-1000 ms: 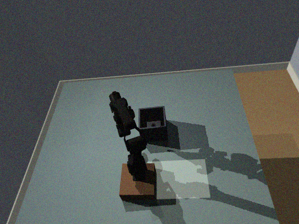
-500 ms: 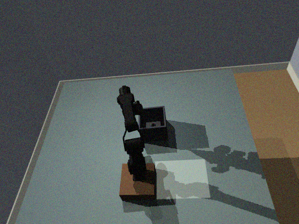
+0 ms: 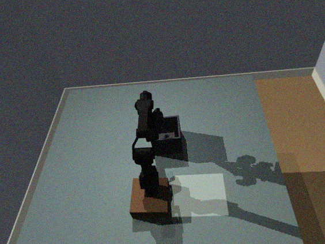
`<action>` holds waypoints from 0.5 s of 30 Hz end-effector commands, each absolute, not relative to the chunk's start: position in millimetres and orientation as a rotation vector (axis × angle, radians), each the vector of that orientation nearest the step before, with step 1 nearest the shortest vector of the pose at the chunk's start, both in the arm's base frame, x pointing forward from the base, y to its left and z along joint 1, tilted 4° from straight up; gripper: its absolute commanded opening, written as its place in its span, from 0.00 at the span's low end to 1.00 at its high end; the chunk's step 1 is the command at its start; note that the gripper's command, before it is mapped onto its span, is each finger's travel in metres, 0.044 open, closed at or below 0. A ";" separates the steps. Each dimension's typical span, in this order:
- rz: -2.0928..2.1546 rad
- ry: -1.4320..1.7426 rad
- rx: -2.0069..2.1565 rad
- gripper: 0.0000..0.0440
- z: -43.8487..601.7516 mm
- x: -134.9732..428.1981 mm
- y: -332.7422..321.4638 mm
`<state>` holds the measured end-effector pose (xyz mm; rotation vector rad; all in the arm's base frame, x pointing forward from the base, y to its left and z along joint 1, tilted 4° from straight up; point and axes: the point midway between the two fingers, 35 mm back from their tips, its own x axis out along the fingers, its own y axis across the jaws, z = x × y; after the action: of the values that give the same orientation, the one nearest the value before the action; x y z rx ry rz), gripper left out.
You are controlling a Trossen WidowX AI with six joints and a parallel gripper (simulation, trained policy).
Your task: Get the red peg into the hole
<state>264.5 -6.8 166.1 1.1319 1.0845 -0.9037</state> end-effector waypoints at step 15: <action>-0.962 1.119 1.120 0.00 151.2 280.6 -45.3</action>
<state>276.7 -40.5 156.2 1.1223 1.1049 -0.9570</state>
